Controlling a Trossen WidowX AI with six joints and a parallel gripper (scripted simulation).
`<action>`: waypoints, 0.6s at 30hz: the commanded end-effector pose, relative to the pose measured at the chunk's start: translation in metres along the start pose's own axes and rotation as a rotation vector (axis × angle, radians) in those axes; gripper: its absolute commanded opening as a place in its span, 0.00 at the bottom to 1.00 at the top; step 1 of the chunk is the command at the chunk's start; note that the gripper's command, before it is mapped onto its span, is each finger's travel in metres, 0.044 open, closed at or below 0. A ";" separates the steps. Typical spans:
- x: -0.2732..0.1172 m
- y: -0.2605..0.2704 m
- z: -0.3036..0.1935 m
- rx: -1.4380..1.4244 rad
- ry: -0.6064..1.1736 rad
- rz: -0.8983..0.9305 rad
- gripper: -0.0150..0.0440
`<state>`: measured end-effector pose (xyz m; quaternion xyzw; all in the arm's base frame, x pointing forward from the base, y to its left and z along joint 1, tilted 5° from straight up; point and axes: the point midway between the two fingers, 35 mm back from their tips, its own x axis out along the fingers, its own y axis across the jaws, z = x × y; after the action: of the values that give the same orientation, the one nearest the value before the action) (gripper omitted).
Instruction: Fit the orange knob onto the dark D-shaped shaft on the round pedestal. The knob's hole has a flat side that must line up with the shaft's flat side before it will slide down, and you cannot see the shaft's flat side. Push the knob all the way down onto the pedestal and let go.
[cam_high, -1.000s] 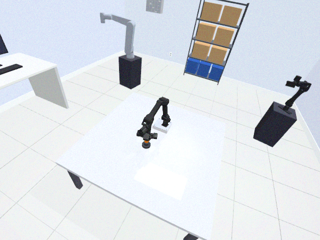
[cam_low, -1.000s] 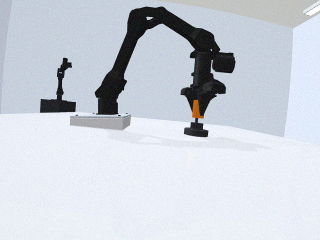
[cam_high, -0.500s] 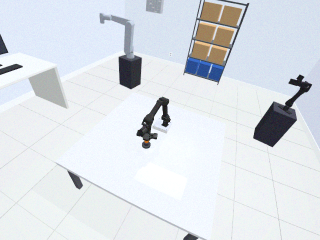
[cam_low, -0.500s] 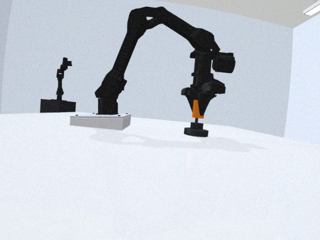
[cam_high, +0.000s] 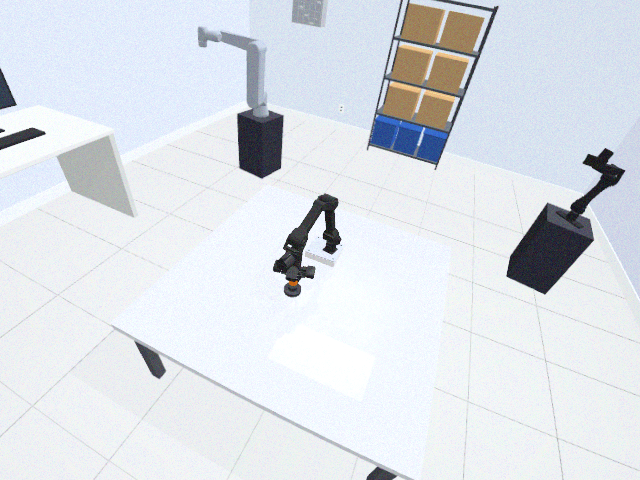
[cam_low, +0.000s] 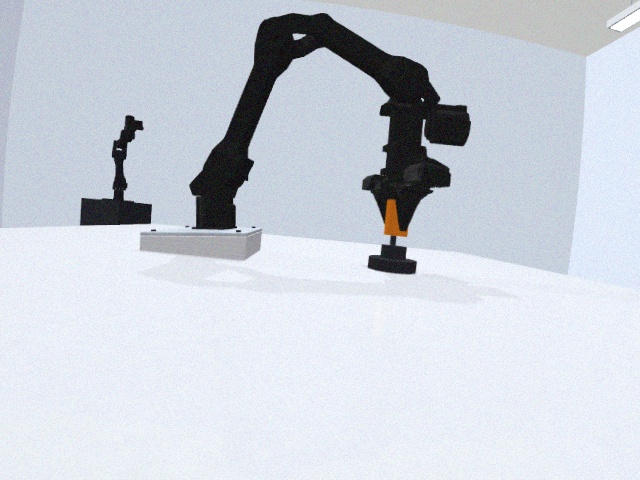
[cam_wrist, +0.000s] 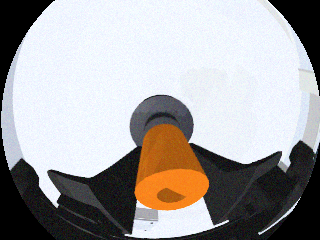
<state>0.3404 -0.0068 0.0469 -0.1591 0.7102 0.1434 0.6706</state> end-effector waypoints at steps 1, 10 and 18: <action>-0.005 0.002 -0.001 -0.008 0.001 0.000 0.25; -0.004 0.000 0.001 -0.061 0.001 0.000 0.25; -0.001 -0.001 0.001 -0.061 0.001 0.000 0.25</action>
<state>0.3409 -0.0061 0.0486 -0.1773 0.7069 0.1631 0.6650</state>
